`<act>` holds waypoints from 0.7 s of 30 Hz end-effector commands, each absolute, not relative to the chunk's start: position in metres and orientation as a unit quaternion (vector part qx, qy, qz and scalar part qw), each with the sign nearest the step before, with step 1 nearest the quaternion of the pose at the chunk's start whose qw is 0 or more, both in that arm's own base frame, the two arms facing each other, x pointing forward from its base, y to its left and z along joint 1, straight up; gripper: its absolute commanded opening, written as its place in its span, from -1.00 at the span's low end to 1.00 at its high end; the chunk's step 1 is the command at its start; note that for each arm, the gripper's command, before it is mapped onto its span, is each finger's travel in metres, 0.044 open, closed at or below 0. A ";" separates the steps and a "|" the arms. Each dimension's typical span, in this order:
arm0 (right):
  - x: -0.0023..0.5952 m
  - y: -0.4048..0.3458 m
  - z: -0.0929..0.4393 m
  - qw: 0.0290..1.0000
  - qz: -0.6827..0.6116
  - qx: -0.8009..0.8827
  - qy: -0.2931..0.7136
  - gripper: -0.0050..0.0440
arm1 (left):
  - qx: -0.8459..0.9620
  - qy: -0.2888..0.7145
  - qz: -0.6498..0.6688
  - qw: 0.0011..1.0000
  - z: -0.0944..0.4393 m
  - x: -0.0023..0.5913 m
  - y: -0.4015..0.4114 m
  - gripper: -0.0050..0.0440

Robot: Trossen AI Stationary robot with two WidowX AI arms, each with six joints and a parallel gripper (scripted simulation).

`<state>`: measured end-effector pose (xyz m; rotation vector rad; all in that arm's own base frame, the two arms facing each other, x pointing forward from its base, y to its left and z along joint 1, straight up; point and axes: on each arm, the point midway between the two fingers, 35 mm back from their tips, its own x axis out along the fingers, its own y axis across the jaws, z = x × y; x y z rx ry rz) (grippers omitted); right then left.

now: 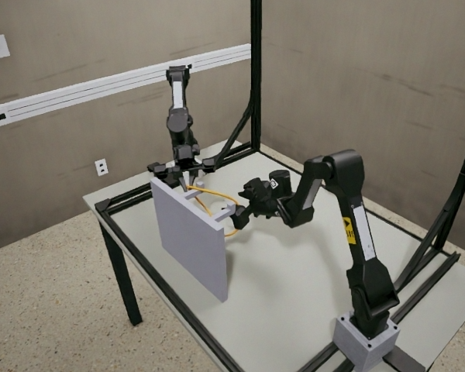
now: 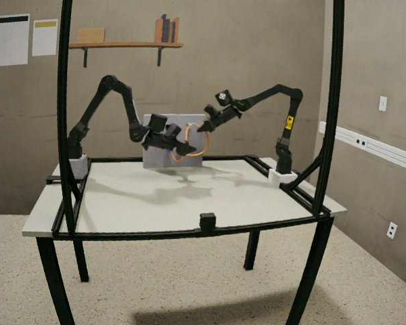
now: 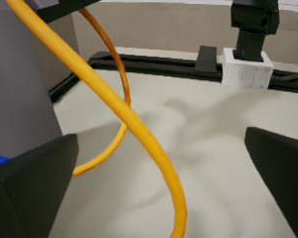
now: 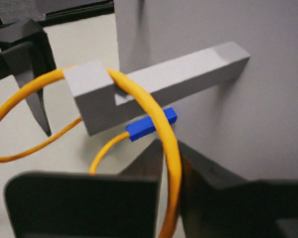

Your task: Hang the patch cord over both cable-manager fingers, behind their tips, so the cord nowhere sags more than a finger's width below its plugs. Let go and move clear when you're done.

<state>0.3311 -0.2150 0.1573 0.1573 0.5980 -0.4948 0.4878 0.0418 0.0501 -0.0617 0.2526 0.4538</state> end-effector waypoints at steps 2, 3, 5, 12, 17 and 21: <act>0.332 -0.216 0.167 0.926 -0.242 0.072 0.279 -0.70 | -0.031 0.119 0.224 0.967 0.055 0.491 0.043 1.00; 0.332 -0.216 0.167 0.926 -0.242 0.072 0.279 -0.70 | -0.031 0.119 0.224 0.967 0.055 0.492 0.043 1.00; 0.332 -0.216 0.167 0.926 -0.242 0.072 0.279 -0.70 | -0.032 0.118 0.223 0.967 0.056 0.492 0.043 1.00; 0.332 -0.216 0.167 0.926 -0.242 0.072 0.279 -0.70 | -0.034 0.113 0.224 0.968 0.061 0.492 0.042 0.90; 0.332 -0.216 0.167 0.926 -0.242 0.072 0.279 -0.70 | -0.034 0.113 0.224 0.968 0.061 0.492 0.042 0.61; 0.332 -0.216 0.167 0.926 -0.242 0.072 0.279 -0.70 | -0.034 0.113 0.224 0.968 0.061 0.492 0.042 0.22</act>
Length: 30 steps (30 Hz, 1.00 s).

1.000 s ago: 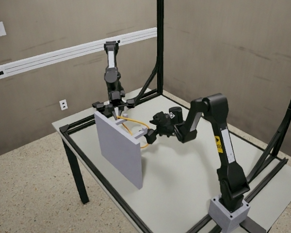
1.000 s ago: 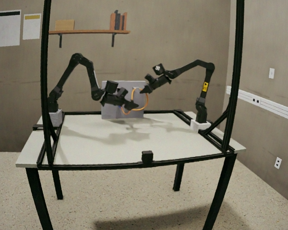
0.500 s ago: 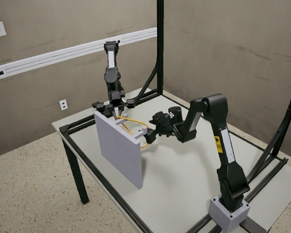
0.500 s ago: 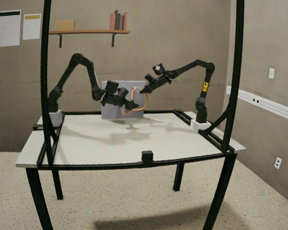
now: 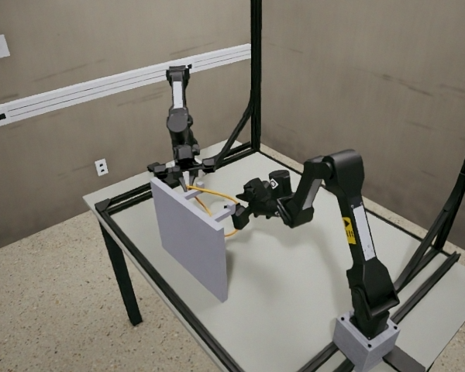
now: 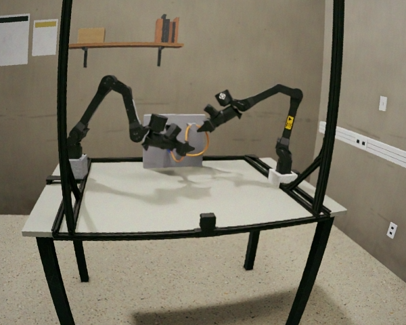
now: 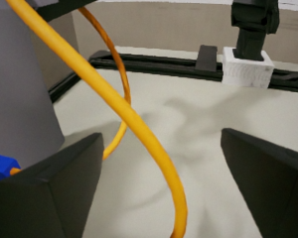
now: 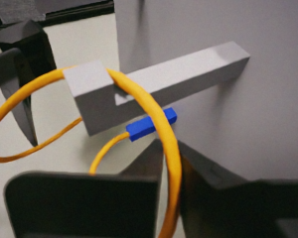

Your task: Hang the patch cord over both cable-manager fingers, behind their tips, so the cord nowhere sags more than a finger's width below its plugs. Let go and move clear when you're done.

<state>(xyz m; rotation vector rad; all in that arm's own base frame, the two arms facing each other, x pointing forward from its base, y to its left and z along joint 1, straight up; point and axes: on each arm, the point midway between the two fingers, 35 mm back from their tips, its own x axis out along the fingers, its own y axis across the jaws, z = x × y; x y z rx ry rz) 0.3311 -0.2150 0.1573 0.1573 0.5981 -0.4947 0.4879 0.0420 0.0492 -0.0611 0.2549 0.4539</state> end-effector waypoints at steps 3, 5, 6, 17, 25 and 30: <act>0.332 -0.216 0.167 0.926 -0.242 0.072 0.279 -0.70 | -0.034 0.113 0.224 0.968 0.061 0.492 0.042 -0.08; 0.332 -0.216 0.167 0.926 -0.242 0.072 0.279 -0.70 | -0.034 0.113 0.224 0.968 0.061 0.492 0.042 -0.27; 0.332 -0.216 0.167 0.926 -0.242 0.072 0.279 -0.70 | -0.034 0.113 0.224 0.968 0.061 0.492 0.042 -0.37; 0.332 -0.216 0.167 0.926 -0.242 0.072 0.279 -0.70 | -0.034 0.113 0.224 0.968 0.061 0.492 0.042 -0.70; 0.332 -0.216 0.167 0.926 -0.242 0.072 0.279 -0.70 | -0.034 0.113 0.224 0.968 0.061 0.492 0.042 -0.70; 0.332 -0.216 0.167 0.926 -0.242 0.072 0.279 -0.63 | -0.034 0.113 0.224 0.967 0.061 0.492 0.042 -0.70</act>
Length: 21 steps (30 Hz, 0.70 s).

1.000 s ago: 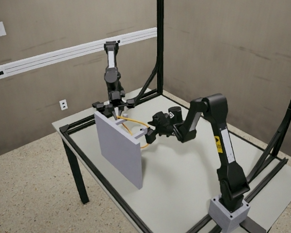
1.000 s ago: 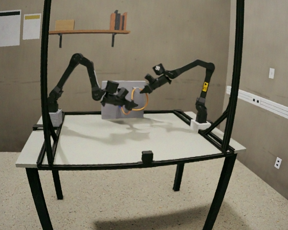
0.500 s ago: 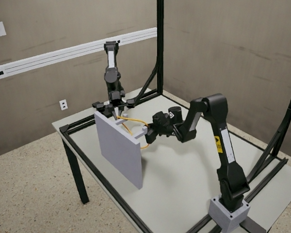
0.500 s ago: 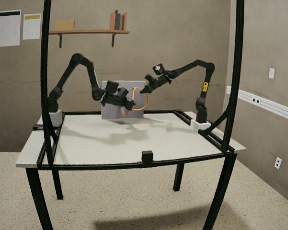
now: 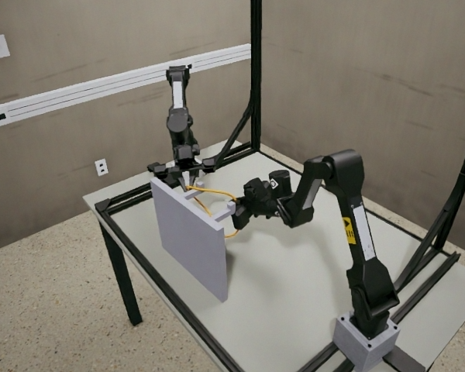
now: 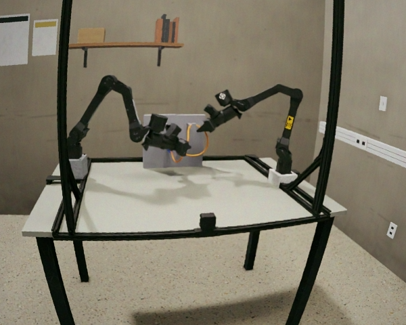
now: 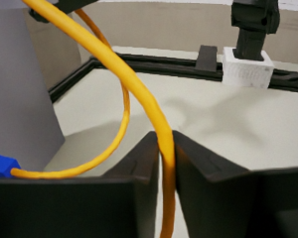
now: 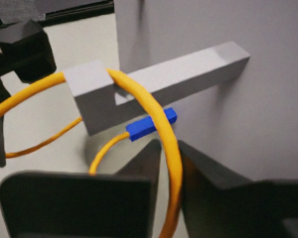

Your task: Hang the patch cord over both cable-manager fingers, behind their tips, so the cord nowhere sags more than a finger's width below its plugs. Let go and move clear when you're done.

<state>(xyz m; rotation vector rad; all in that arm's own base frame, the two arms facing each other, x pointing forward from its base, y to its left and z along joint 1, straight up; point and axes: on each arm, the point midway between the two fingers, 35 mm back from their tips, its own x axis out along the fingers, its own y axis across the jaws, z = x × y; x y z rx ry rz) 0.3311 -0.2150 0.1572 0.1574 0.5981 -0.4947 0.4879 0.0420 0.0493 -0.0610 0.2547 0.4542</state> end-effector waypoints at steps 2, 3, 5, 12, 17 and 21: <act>0.332 -0.216 0.167 0.926 -0.242 0.072 0.279 -0.63 | -0.034 0.113 0.224 0.967 0.061 0.491 0.043 -0.70; 0.332 -0.216 0.167 0.926 -0.242 0.072 0.279 -0.63 | -0.034 0.113 0.224 0.967 0.061 0.491 0.043 -0.70; 0.332 -0.216 0.167 0.926 -0.242 0.072 0.279 -0.63 | -0.034 0.113 0.224 0.967 0.061 0.491 0.043 -0.70; 0.332 -0.216 0.167 0.926 -0.242 0.072 0.279 -0.63 | -0.034 0.113 0.224 0.968 0.061 0.489 0.046 -0.70; 0.332 -0.216 0.167 0.926 -0.242 0.072 0.279 -0.63 | -0.033 0.113 0.224 0.968 0.061 0.487 0.048 -0.70; 0.332 -0.216 0.167 0.926 -0.242 0.072 0.279 -0.63 | -0.033 0.113 0.224 0.968 0.061 0.484 0.051 -0.70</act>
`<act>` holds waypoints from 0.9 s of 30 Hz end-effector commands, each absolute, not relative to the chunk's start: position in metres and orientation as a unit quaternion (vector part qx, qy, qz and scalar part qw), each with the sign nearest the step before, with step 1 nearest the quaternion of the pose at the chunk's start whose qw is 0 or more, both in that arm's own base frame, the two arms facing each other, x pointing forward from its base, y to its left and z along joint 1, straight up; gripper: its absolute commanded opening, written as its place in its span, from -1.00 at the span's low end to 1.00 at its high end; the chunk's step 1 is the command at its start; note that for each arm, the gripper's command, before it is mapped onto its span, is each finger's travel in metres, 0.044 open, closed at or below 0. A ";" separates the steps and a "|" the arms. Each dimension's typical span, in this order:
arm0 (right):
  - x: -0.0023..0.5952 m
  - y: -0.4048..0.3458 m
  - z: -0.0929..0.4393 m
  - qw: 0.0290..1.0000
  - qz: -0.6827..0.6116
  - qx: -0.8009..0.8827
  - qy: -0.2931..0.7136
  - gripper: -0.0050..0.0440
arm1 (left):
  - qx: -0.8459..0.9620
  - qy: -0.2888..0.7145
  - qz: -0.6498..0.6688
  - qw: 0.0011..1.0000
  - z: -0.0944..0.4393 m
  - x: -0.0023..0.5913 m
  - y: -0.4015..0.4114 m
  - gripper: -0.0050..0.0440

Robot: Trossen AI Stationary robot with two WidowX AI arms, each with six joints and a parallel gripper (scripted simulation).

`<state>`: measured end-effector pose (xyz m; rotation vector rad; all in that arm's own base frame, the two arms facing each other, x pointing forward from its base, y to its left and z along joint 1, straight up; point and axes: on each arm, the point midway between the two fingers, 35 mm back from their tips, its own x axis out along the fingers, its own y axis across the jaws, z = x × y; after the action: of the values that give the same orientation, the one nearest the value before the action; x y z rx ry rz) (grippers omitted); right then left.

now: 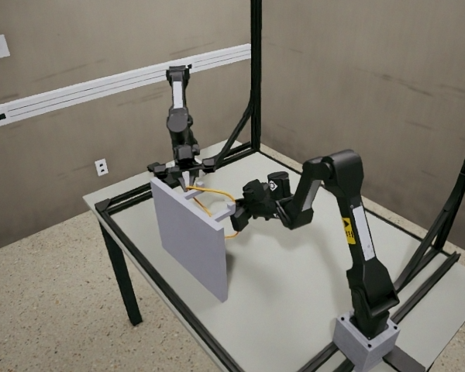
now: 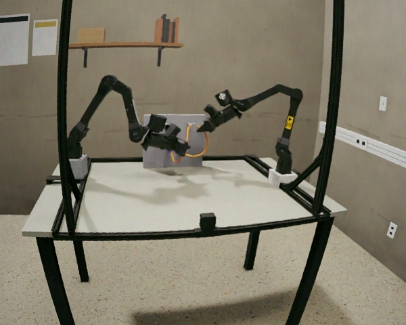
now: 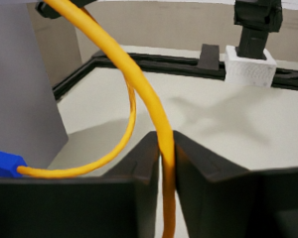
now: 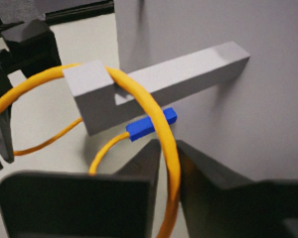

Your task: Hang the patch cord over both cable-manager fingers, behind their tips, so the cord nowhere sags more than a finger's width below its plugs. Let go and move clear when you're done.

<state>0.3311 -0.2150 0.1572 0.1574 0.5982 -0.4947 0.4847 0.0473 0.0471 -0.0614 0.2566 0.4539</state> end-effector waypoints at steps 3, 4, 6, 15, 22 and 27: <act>0.332 -0.216 0.167 0.926 -0.242 0.072 0.279 -0.63 | -0.033 0.113 0.224 0.968 0.061 0.482 0.053 -0.70; 0.332 -0.216 0.167 0.926 -0.242 0.072 0.279 -0.63 | -0.033 0.113 0.224 0.968 0.061 0.481 0.054 -0.70; 0.332 -0.216 0.167 0.926 -0.242 0.072 0.279 -0.63 | -0.033 0.113 0.224 0.968 0.061 0.479 0.056 -0.70; 0.332 -0.216 0.167 0.926 -0.242 0.072 0.279 -0.63 | -0.033 0.113 0.224 0.967 0.061 0.473 0.062 -0.70; 0.332 -0.216 0.167 0.926 -0.242 0.072 0.279 -0.63 | -0.032 0.113 0.224 0.967 0.060 0.468 0.067 -0.70; 0.332 -0.216 0.167 0.926 -0.242 0.072 0.279 -0.63 | -0.032 0.113 0.224 0.967 0.060 0.465 0.070 -0.70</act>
<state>0.3310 -0.2150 0.1572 0.1574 0.5983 -0.4947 0.4651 0.0671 0.0458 -0.0606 0.2603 0.4545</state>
